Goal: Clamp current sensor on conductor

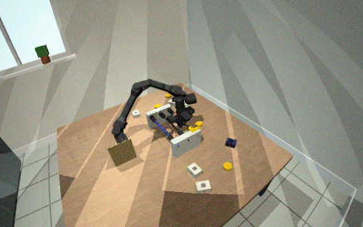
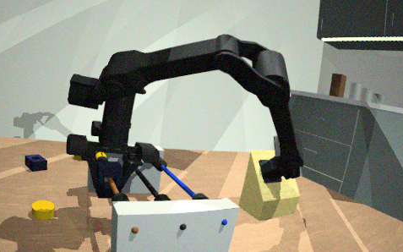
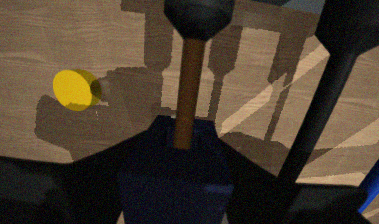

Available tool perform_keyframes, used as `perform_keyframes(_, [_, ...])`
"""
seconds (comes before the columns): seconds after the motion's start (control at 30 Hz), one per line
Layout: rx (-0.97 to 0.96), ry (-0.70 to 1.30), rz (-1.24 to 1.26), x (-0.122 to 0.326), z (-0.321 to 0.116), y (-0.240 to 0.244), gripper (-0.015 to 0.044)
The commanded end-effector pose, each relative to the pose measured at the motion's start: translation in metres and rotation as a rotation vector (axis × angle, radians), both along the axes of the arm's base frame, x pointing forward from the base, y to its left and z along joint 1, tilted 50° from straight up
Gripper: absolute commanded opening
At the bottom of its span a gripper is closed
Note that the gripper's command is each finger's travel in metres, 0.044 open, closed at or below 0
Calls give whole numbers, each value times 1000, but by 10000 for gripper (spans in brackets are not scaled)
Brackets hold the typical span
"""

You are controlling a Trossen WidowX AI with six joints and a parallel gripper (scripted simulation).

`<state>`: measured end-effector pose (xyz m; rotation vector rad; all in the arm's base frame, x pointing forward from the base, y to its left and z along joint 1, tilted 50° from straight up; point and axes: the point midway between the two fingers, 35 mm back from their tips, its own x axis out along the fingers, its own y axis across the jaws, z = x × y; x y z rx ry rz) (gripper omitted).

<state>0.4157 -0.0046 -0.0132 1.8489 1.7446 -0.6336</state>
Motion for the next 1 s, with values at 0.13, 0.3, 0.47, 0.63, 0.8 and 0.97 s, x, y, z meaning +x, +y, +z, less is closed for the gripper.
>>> perform_keyframes(0.13, [0,0,0,0,0,0,257])
perform_keyframes(0.3, [0,0,0,0,0,0,257])
perform_keyframes(0.47, [0,0,0,0,0,0,257])
perform_keyframes(0.63, [0,0,0,0,0,0,257])
perform_keyframes(0.8, [0,0,0,0,0,0,335])
perform_keyframes(0.97, [0,0,0,0,0,0,440])
